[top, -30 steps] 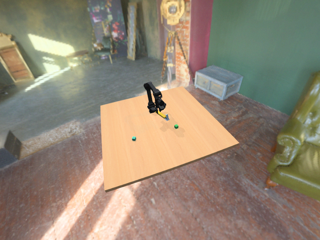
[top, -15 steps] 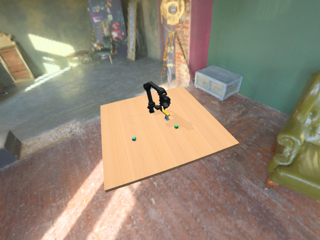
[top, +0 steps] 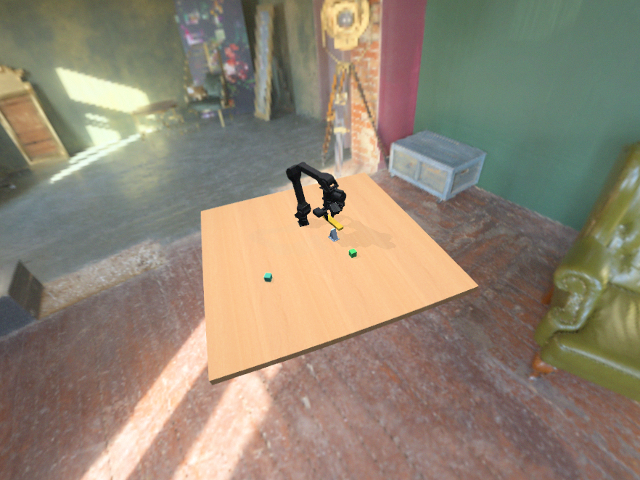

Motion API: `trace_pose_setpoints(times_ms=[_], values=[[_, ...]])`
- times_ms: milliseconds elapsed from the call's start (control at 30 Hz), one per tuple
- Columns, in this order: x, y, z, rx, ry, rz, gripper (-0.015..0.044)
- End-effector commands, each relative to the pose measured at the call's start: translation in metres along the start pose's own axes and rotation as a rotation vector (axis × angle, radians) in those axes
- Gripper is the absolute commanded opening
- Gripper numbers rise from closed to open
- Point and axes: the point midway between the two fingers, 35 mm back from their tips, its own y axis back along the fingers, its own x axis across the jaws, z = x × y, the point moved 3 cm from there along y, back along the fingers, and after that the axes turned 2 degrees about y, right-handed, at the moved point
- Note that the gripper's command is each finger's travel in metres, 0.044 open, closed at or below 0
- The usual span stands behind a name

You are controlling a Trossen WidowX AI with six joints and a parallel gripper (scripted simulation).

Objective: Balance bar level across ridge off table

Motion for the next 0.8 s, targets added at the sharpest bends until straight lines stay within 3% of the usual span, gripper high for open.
trace_pose_setpoints(times_ms=[0,767], values=[[0.002,-0.006,0.000,-0.002,-0.006,-0.001,0.0000],[0.001,-0.039,0.000,-0.002,-0.006,-0.001,0.0000]])
